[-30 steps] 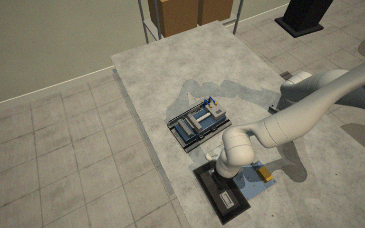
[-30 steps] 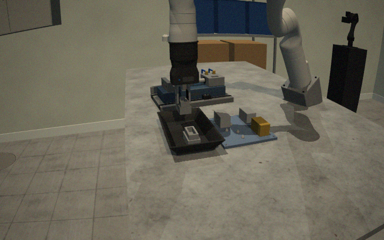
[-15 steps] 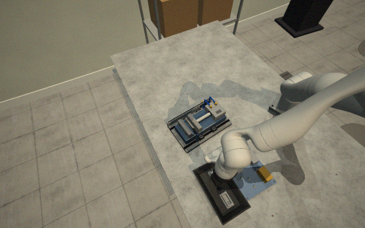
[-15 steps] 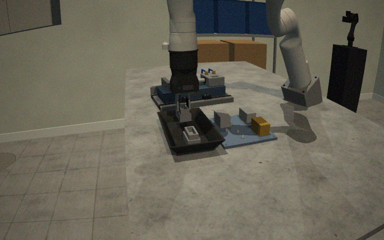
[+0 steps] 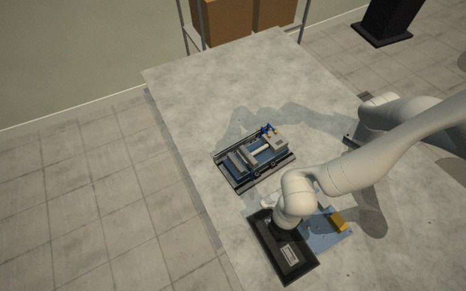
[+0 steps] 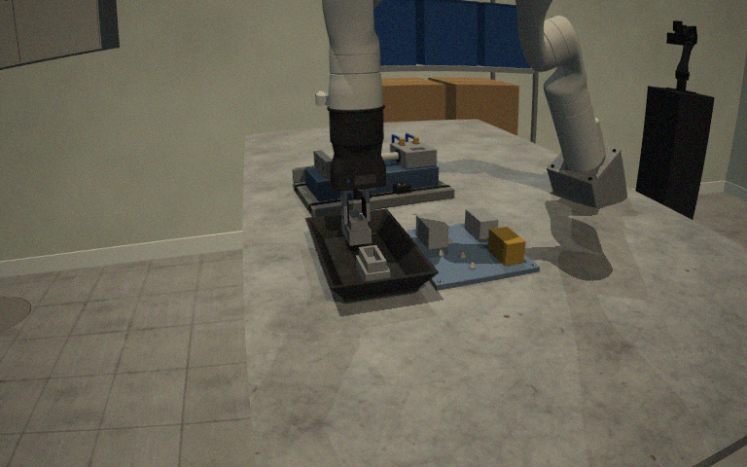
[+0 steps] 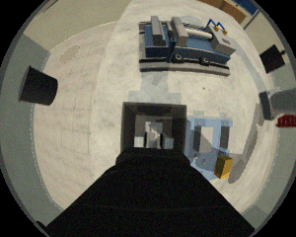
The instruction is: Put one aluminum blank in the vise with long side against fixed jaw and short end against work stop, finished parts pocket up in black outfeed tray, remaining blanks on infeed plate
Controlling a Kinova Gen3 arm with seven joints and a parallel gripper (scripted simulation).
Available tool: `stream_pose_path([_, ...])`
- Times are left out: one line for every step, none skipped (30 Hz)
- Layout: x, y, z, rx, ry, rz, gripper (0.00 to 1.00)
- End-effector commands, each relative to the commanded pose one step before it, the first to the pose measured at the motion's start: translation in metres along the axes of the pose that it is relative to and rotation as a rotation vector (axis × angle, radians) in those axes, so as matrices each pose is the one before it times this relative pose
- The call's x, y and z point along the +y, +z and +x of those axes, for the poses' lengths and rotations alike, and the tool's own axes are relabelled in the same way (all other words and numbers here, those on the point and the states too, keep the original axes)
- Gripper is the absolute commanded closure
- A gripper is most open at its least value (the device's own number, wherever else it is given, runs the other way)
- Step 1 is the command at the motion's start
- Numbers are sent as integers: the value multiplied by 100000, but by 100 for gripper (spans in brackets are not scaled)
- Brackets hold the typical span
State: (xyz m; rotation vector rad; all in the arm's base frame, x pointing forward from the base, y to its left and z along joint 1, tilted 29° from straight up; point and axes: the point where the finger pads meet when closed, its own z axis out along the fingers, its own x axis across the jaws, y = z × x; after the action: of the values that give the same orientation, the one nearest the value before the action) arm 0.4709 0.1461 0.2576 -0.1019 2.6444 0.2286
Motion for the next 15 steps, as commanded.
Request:
stream_pose_path([-256,102,-70,-81,410,320,100])
stream_pose_path([0,41,0,0,0,0,100])
stream_pose_path([0,35,0,0,0,0,100])
stream_pose_path([0,29,0,0,0,0,100])
stream_pose_path([0,24,0,0,0,0,100])
stream_pose_path([0,19,0,0,0,0,100])
stream_pose_path([0,15,0,0,0,0,100])
stream_pose_path([0,11,0,0,0,0,100])
stream_pose_path([0,7,0,0,0,0,100])
stream_pose_path([0,5,0,0,0,0,100])
stream_pose_path([0,2,0,0,0,0,100])
stream_pose_path([0,1,0,0,0,0,100])
stream_pose_path([0,0,0,0,0,0,100])
stream_pose_path([0,0,0,0,0,0,100])
stream_pose_path([0,0,0,0,0,0,100])
